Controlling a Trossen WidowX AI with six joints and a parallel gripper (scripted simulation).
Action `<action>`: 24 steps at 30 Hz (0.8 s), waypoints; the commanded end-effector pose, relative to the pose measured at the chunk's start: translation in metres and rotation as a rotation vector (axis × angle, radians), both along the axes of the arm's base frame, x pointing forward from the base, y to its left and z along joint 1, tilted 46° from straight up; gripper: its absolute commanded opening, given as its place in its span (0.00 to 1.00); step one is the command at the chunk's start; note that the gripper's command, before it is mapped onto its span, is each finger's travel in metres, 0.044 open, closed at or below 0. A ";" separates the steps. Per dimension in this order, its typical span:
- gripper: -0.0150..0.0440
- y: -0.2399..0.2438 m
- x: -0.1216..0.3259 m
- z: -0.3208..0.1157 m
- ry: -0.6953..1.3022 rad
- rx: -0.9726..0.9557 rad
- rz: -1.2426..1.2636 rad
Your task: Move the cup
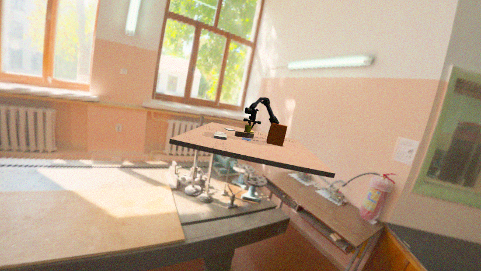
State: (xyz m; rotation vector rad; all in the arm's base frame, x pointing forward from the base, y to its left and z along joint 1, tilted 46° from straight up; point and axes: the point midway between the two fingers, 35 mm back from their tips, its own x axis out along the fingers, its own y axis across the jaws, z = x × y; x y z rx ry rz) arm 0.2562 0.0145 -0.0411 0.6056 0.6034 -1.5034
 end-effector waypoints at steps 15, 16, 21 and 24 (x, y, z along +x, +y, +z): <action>0.25 -0.032 0.018 0.035 -0.009 -0.001 0.004; 0.25 -0.034 0.019 0.037 -0.009 -0.001 0.004; 0.25 -0.043 0.024 0.046 -0.009 -0.002 0.004; 0.25 -0.048 0.027 0.052 -0.009 -0.002 0.004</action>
